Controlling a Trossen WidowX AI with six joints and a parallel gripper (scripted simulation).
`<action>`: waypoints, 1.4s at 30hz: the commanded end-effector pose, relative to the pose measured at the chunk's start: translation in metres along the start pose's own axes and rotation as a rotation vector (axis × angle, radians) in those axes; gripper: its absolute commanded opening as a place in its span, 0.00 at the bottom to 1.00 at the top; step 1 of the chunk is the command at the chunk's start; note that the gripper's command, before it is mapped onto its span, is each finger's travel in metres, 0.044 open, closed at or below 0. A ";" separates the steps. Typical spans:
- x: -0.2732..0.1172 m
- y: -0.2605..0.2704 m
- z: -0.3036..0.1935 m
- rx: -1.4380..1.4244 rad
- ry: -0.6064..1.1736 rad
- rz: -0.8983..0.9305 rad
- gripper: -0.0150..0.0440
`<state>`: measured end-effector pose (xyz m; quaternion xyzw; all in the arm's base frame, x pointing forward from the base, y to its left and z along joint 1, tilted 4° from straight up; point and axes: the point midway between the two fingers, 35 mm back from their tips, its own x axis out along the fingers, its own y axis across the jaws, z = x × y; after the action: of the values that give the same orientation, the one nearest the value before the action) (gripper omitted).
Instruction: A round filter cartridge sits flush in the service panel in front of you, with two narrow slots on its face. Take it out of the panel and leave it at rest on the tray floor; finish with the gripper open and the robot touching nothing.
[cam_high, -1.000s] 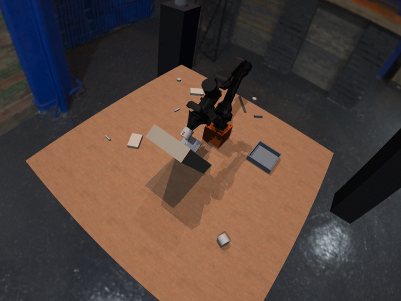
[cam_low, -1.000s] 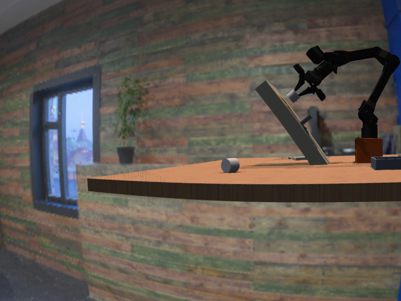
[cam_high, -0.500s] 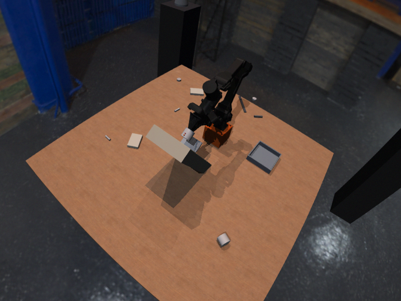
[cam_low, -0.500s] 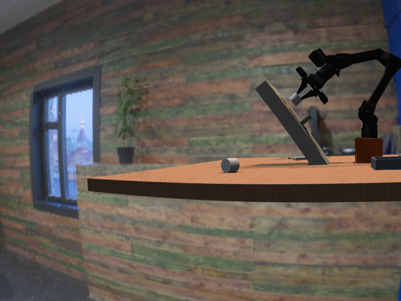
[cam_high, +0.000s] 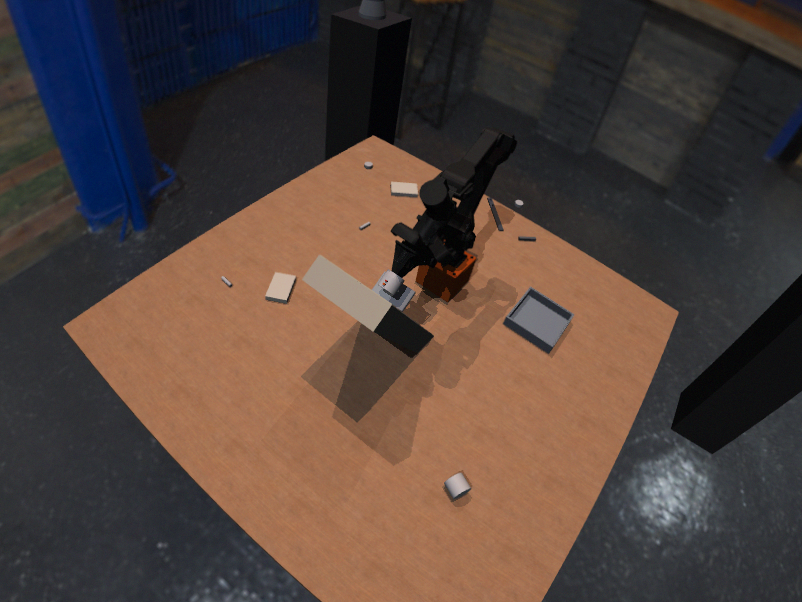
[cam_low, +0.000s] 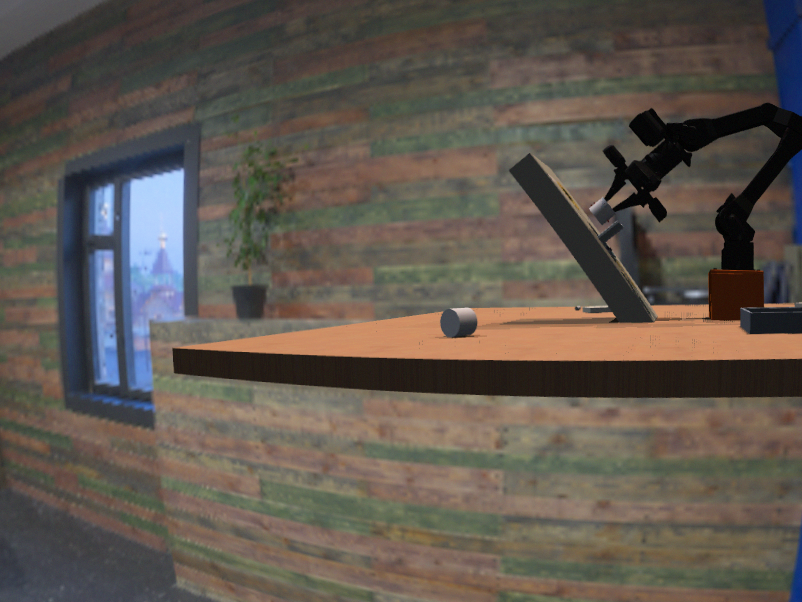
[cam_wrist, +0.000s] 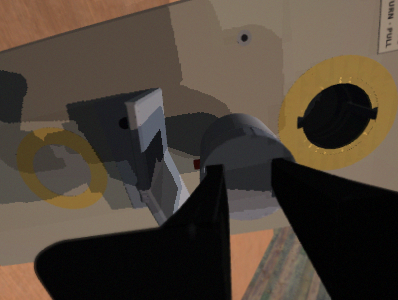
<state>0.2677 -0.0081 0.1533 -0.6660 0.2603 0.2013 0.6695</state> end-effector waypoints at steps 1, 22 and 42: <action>0.000 0.000 0.000 0.000 0.000 0.000 0.30; 0.000 0.000 0.000 0.000 0.000 0.000 0.45; 0.001 0.000 0.000 0.000 0.002 0.049 0.45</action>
<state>0.2666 -0.0081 0.1518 -0.6646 0.2654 0.2062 0.6673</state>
